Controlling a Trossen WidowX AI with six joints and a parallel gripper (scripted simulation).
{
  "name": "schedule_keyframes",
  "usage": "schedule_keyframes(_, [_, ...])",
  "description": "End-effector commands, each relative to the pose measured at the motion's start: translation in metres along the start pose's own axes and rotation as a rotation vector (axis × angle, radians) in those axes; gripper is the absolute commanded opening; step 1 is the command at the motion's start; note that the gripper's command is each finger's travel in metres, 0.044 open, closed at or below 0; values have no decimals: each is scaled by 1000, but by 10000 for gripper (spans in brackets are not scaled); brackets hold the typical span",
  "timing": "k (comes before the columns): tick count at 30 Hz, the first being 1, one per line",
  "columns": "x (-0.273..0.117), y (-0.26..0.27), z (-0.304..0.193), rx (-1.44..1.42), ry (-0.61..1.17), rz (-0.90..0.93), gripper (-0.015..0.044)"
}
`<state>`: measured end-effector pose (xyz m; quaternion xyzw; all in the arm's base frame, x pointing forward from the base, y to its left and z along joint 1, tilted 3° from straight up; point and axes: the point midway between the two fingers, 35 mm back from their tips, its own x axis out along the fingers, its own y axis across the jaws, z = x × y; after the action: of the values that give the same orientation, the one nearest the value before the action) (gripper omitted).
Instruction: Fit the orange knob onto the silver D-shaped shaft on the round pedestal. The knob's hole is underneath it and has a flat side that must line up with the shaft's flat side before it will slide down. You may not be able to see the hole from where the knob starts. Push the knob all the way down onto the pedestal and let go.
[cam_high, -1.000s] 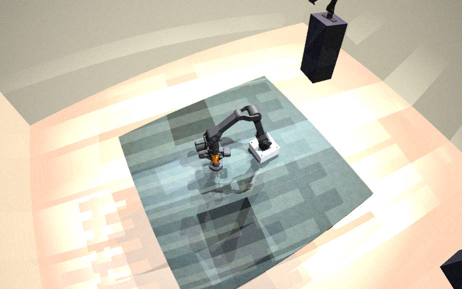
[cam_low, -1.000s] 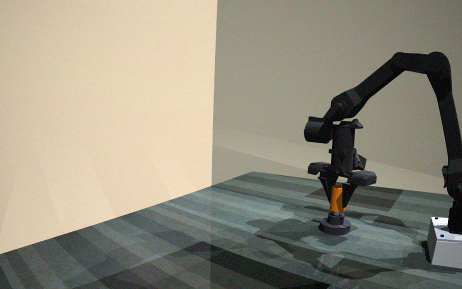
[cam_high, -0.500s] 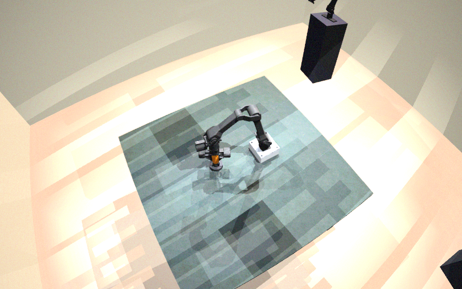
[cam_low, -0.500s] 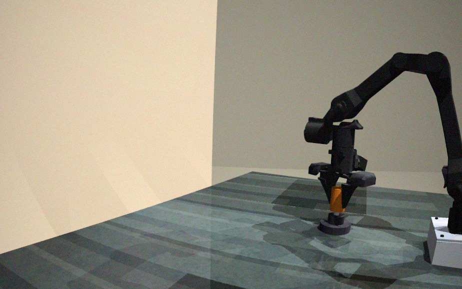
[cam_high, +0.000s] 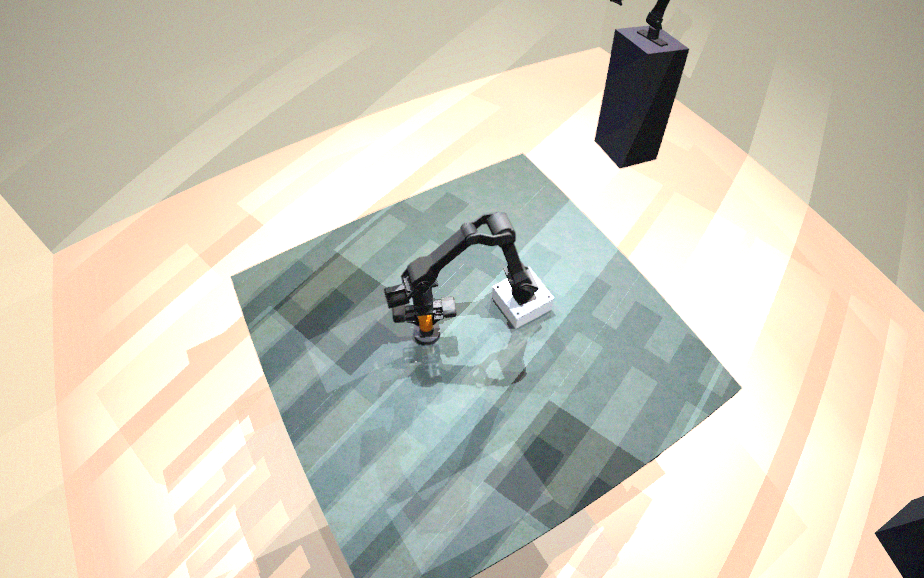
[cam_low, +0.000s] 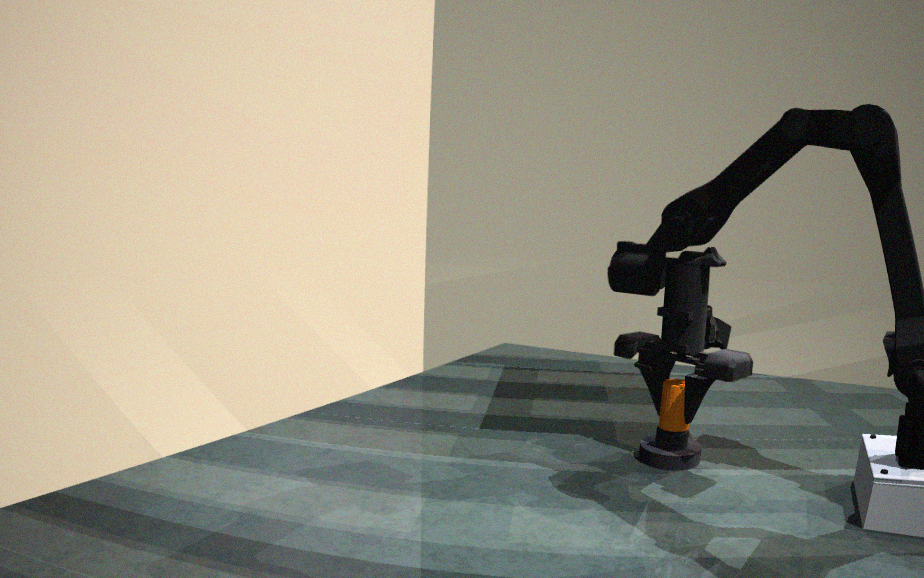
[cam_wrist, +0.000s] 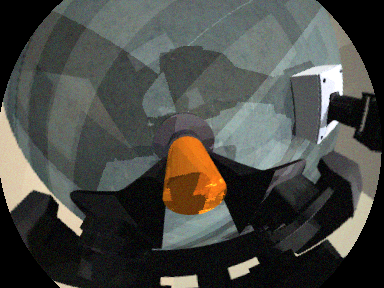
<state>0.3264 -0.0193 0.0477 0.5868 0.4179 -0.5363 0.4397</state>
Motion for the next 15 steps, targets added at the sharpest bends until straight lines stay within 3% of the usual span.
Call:
schedule_keyframes(1, [4, 0, 0, 9, 2, -2, 0])
schedule_keyframes(11, [2, 0, 0, 6, 0, 0, 0])
schedule_keyframes(15, [2, 0, 0, 6, 0, 0, 105])
